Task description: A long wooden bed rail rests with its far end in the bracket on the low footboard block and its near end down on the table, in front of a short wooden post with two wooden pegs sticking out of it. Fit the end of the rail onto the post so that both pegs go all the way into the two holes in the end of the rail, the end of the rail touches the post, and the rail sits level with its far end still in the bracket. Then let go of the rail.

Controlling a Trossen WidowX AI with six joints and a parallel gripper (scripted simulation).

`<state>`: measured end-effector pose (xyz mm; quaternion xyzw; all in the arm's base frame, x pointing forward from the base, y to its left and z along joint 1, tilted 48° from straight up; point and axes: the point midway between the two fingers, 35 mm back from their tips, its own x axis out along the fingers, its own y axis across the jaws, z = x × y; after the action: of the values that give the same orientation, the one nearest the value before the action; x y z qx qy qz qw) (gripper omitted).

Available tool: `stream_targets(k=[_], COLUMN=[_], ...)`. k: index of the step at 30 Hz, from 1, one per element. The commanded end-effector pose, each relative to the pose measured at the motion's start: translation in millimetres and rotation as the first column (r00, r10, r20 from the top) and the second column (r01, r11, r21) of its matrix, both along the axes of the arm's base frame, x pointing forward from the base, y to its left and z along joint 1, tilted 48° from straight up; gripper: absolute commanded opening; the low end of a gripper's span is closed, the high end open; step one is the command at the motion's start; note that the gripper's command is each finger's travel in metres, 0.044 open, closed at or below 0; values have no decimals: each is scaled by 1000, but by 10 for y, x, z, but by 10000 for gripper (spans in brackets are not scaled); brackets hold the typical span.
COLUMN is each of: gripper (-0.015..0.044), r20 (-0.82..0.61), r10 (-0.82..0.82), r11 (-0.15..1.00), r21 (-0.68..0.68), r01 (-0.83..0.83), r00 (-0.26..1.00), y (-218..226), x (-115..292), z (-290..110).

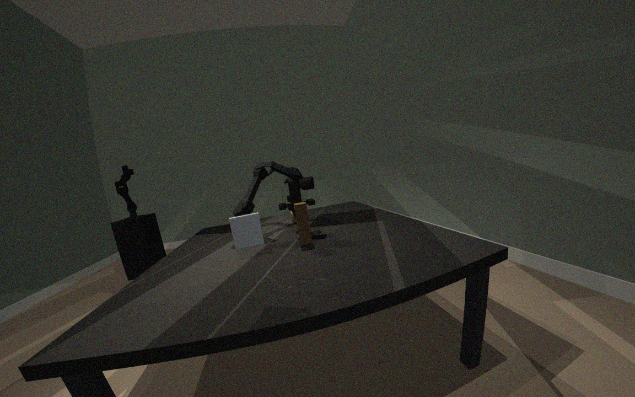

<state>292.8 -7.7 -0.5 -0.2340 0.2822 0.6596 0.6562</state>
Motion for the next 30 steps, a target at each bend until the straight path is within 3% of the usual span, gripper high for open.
stream_targets(k=[1,30], gripper=[0,0], r20=[9,9], r10=[-5,-5], r11=[1000,1000], r21=[-2,-2], r01=[5,5], r00=[1000,1000], y=[-10,-2], x=[26,43], z=[18,40])
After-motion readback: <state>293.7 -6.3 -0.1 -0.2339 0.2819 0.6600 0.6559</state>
